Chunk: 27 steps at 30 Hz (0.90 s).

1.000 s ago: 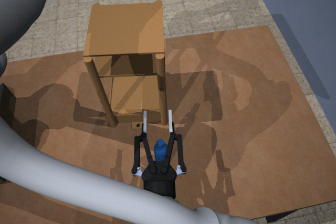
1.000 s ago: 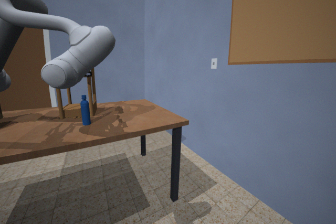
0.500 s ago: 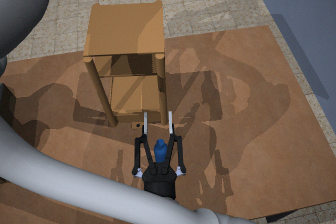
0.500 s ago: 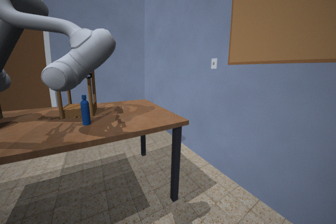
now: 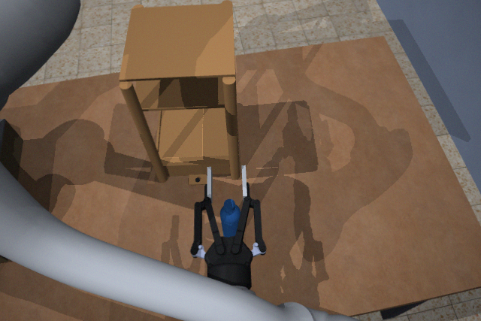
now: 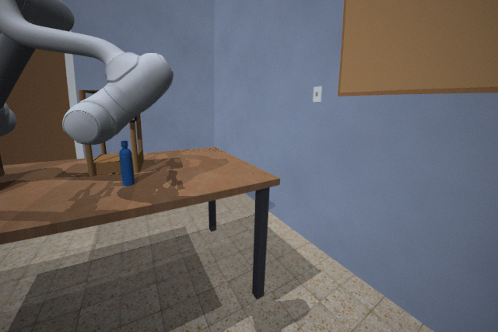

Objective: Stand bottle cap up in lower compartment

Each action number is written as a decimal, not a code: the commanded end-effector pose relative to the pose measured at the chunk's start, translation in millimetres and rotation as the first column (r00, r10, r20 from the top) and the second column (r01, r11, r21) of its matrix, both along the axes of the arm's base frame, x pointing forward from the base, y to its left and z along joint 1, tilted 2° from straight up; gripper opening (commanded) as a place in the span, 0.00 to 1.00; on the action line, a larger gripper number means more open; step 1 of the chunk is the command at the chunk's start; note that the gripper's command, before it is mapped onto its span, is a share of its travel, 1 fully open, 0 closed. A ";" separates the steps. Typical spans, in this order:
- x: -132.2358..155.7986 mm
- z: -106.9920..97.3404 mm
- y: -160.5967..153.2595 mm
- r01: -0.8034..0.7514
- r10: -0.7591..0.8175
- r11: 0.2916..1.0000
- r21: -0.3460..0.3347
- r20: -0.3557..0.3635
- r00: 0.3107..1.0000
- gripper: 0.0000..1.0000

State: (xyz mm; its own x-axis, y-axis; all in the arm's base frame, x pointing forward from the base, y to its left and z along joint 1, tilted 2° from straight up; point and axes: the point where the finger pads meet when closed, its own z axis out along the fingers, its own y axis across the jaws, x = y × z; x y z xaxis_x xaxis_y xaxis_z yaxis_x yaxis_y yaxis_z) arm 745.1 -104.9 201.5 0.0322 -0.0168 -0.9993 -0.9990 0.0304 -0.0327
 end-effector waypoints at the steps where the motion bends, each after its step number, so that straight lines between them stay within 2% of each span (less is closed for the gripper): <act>1: 0.2 -5.9 -0.1 0.000 0.000 1.000 0.000 0.000 1.000 0.40; 13: 1.3 -38.2 -0.6 0.000 0.000 1.000 0.000 0.000 1.000 0.40; 15: 1.3 -38.2 -0.6 0.000 0.000 1.000 0.000 0.000 1.000 0.40; 27: 2.6 -74.8 -1.1 0.000 0.000 1.000 0.000 0.000 1.000 0.40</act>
State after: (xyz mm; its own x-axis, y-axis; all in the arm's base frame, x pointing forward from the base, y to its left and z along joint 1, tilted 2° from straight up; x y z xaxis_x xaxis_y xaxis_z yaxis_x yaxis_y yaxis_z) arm 747.4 -105.9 133.4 0.0320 -0.0167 -0.9993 -0.9990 0.0304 -0.0325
